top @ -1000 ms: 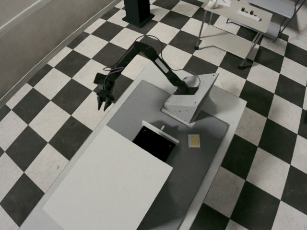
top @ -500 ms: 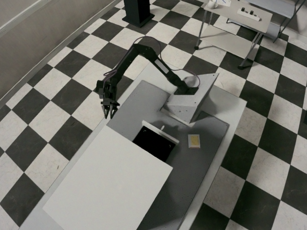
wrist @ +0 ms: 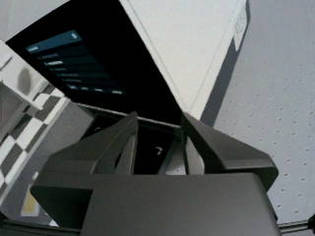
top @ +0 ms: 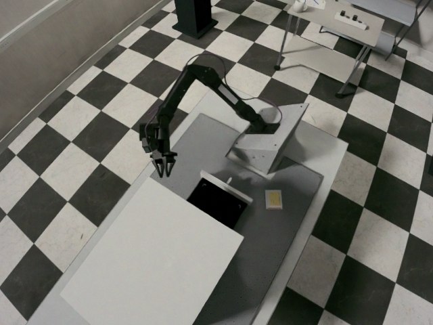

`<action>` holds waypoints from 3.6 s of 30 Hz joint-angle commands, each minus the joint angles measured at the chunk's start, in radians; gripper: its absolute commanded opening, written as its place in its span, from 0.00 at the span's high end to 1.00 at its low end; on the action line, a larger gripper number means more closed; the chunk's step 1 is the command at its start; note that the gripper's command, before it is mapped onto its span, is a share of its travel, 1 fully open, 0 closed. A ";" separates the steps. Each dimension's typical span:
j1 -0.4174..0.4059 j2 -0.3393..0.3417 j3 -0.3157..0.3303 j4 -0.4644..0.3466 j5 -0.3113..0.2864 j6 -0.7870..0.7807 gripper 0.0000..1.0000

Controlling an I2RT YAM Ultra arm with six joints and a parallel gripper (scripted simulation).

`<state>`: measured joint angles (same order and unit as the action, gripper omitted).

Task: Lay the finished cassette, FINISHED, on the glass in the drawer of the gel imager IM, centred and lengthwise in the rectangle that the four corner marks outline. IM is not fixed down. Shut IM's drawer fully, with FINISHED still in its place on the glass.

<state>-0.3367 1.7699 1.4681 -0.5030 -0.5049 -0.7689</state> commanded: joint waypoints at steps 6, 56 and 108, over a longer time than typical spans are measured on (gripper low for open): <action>0.080 0.025 -0.033 -0.063 0.090 0.114 0.65; 0.530 0.185 -0.137 -0.397 0.701 0.820 0.65; 0.878 0.292 -0.230 -0.666 1.157 1.378 0.65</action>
<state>0.5201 2.0693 1.2068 -1.1534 0.6357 0.5972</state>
